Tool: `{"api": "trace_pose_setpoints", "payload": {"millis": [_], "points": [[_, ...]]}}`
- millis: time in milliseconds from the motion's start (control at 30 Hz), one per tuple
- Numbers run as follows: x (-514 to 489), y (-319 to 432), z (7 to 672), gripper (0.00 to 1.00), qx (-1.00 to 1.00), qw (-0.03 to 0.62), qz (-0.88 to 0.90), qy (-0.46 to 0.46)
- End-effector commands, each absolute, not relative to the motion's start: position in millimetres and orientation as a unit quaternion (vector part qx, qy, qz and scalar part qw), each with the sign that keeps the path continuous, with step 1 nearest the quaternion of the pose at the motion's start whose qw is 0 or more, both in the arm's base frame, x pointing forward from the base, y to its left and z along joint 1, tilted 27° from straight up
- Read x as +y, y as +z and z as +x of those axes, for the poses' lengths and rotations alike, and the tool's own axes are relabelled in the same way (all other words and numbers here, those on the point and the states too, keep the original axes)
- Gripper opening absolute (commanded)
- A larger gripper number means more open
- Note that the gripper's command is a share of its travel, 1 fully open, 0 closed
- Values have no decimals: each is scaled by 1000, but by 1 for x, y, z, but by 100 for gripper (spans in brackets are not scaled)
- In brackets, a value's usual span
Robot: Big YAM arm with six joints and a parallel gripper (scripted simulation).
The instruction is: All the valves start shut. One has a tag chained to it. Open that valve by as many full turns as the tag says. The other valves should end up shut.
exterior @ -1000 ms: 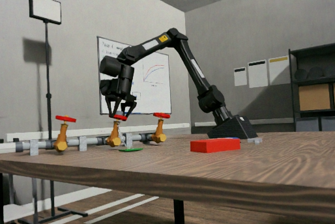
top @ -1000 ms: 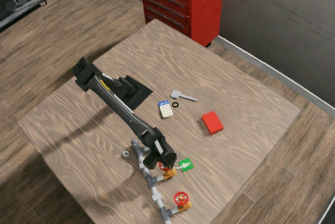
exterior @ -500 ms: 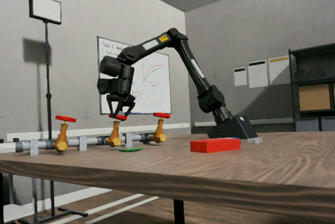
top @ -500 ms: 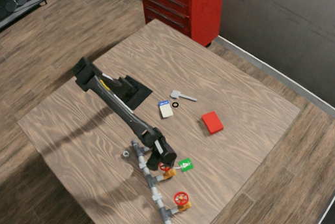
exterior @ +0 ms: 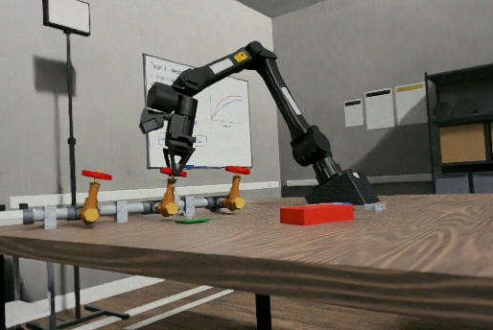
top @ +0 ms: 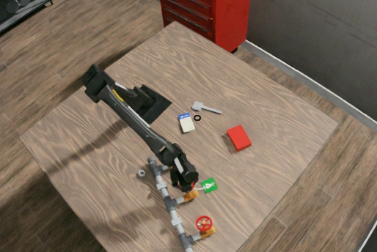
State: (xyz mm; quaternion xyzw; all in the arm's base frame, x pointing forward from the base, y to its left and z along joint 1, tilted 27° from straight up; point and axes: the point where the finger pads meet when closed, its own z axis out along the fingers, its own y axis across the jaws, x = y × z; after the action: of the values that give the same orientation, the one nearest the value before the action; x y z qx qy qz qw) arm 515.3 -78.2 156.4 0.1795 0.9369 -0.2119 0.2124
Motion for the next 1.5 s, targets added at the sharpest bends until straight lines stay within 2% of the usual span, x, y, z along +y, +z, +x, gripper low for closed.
{"api": "trace_pose_setpoints", "payload": {"millis": [0, 500, 1067, 1100, 1467], "points": [[-77, 170, 525, 0, 951, 186, 13, -246], [-77, 170, 526, 0, 900, 94, -308, -294], [-77, 170, 525, 0, 889, 82, -339, -296], [-77, 170, 525, 100, 889, 82, -339, -296], [-77, 170, 525, 100, 889, 82, -339, -297]]}}
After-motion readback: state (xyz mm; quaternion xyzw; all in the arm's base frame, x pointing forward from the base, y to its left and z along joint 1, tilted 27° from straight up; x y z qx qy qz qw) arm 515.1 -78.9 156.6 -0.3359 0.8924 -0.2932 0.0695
